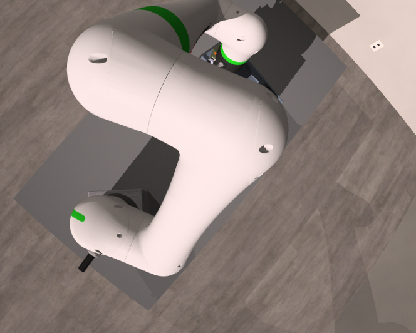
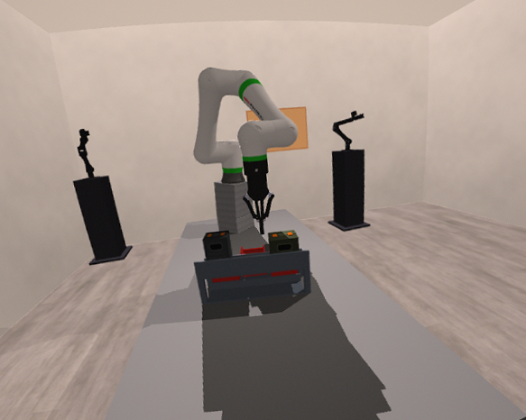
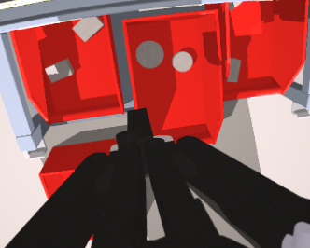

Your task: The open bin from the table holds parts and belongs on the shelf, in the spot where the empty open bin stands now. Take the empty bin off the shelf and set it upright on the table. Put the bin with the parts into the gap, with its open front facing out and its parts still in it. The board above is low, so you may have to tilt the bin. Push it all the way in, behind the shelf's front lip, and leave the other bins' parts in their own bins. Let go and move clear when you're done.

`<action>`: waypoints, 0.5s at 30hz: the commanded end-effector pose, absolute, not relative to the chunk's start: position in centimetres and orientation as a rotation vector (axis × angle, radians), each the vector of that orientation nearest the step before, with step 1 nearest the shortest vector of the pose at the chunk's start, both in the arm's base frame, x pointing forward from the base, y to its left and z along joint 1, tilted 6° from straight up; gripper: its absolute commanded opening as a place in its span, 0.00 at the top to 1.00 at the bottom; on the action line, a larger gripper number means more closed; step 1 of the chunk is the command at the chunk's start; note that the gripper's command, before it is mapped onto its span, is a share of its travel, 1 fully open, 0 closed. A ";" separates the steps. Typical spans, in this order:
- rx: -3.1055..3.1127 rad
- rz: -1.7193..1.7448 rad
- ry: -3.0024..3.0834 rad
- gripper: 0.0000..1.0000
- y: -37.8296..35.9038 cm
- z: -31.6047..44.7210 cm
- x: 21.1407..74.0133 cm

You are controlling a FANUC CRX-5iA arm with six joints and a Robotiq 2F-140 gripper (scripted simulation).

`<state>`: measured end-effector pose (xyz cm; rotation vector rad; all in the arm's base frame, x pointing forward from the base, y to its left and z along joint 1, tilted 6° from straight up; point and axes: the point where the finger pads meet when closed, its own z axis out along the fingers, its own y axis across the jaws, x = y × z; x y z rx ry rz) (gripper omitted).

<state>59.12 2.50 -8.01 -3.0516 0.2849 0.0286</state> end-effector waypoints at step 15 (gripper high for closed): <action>-2.919 -0.058 -1.075 0.90 1.2 -10.9 49.4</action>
